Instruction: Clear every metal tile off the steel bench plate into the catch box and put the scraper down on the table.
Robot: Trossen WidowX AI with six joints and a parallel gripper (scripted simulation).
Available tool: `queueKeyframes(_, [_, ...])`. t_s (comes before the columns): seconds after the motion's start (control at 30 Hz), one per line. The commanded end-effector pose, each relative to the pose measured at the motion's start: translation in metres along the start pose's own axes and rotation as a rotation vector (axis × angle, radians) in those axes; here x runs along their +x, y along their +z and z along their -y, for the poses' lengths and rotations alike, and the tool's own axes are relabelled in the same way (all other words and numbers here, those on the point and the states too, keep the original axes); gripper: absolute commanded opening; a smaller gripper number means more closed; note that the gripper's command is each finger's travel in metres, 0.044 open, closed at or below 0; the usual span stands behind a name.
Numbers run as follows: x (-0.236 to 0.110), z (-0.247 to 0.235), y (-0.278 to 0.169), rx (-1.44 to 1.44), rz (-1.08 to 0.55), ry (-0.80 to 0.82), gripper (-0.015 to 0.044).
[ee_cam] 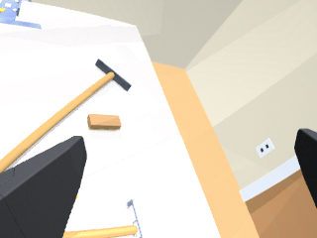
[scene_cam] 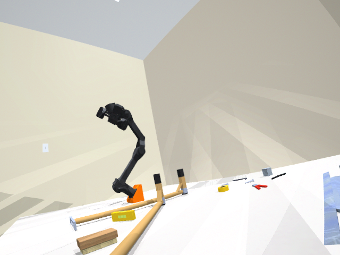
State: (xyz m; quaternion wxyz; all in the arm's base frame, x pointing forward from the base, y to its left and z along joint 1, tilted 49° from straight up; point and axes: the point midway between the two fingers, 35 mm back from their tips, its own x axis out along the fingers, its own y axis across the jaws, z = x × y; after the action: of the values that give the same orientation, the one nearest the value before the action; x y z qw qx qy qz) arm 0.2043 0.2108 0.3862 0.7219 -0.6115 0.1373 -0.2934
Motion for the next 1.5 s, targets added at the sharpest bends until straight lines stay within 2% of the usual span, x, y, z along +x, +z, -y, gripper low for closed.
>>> queueKeyframes(0.0, [-0.013,0.014,-0.004,-0.049,0.013,-0.023,0.0440])
queueKeyframes(0.5, [-0.057,0.060,-0.021,-0.208,0.060,-0.117,0.0440])
queueKeyframes(1.47, [-0.138,0.150,-0.065,-0.476,0.082,-0.394,0.0440])
